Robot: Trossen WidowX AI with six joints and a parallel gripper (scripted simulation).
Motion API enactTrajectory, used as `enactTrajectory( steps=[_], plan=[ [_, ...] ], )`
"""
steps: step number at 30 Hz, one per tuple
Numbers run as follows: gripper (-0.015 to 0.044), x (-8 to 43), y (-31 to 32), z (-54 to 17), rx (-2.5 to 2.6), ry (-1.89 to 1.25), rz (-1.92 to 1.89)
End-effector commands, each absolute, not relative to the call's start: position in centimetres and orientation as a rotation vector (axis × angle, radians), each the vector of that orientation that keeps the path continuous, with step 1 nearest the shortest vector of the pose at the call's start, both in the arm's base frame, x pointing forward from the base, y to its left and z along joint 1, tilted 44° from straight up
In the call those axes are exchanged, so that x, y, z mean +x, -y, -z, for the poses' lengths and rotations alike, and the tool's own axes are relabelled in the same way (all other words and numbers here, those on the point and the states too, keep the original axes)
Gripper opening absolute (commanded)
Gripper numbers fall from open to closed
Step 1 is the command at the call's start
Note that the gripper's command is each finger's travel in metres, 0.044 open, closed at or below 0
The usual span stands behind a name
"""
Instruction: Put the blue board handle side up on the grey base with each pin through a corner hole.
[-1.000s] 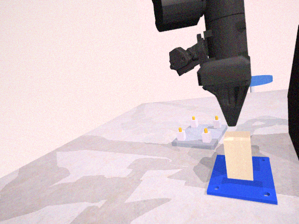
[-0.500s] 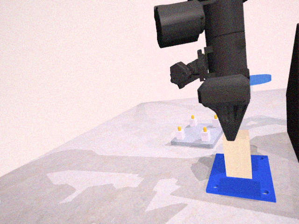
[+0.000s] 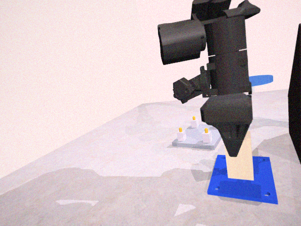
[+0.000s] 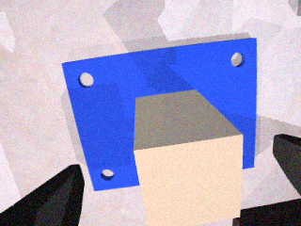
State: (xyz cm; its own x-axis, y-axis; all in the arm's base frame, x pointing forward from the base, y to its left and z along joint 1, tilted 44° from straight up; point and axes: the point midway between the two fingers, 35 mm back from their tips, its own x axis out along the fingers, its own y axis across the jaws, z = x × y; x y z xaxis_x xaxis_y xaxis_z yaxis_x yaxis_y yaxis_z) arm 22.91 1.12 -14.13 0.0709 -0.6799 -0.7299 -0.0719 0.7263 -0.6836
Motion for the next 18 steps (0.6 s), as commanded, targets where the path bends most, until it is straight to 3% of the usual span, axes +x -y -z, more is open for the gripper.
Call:
enactTrajectory(
  steps=[1,18],
  plan=[
    [0.044,22.7,-0.5,14.6,-0.669,-1.453,0.512],
    [0.044,22.7,1.4,16.4,-0.672,-1.453,0.517]
  ],
)
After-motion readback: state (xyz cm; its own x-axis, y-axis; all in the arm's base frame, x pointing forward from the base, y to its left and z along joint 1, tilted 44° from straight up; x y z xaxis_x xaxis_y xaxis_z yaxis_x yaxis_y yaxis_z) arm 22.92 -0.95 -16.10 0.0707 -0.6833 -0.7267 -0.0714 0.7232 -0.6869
